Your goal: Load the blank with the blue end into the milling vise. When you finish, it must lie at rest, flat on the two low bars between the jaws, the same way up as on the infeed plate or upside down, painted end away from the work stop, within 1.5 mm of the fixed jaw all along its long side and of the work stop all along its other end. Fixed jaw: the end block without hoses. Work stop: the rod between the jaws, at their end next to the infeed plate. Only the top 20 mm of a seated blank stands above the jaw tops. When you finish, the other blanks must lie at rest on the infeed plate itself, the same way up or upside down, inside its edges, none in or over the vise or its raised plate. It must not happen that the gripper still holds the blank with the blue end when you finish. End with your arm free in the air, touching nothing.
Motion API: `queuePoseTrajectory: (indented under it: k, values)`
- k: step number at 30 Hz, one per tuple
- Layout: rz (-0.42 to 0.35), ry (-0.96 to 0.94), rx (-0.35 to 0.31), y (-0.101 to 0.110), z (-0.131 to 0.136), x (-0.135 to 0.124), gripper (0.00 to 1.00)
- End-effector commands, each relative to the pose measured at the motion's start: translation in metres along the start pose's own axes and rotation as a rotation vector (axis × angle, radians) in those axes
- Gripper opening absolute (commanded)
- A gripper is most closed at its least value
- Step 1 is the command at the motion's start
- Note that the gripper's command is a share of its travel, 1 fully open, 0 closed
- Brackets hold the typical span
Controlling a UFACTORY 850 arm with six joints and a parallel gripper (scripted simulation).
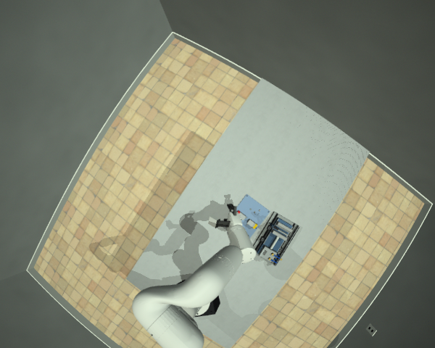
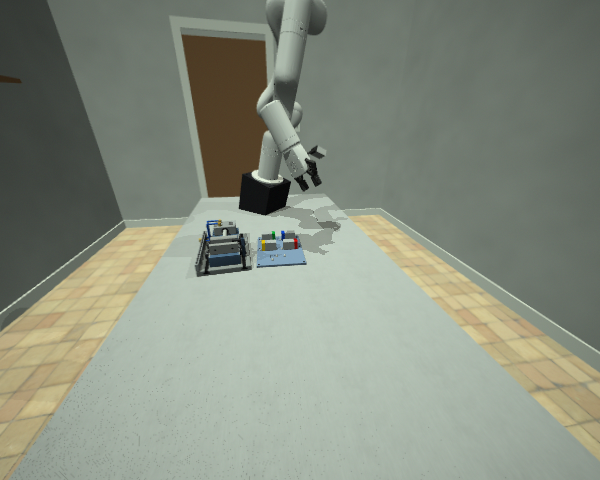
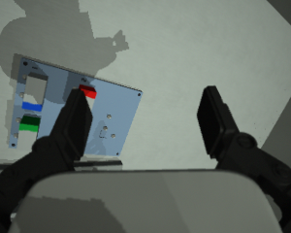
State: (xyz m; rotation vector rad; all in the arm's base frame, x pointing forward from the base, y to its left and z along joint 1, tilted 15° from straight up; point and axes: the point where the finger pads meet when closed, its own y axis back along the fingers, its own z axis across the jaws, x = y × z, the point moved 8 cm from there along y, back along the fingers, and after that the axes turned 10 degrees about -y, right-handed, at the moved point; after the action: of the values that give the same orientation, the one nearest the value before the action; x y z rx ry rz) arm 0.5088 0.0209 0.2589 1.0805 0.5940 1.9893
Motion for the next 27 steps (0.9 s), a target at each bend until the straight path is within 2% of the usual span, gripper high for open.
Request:
queuePoseTrajectory:
  k: [1,10,17,27]
  values:
    - [-0.015,-0.014,0.007,0.003,0.000,-0.001,1.00]
    - [-0.153,-0.152,0.077,0.027,-0.004,-0.009,1.00]
    - [-0.153,-0.152,0.077,0.027,-0.004,-0.009,1.00]
    - [-0.300,-0.296,0.146,0.051,-0.008,-0.020,1.00]
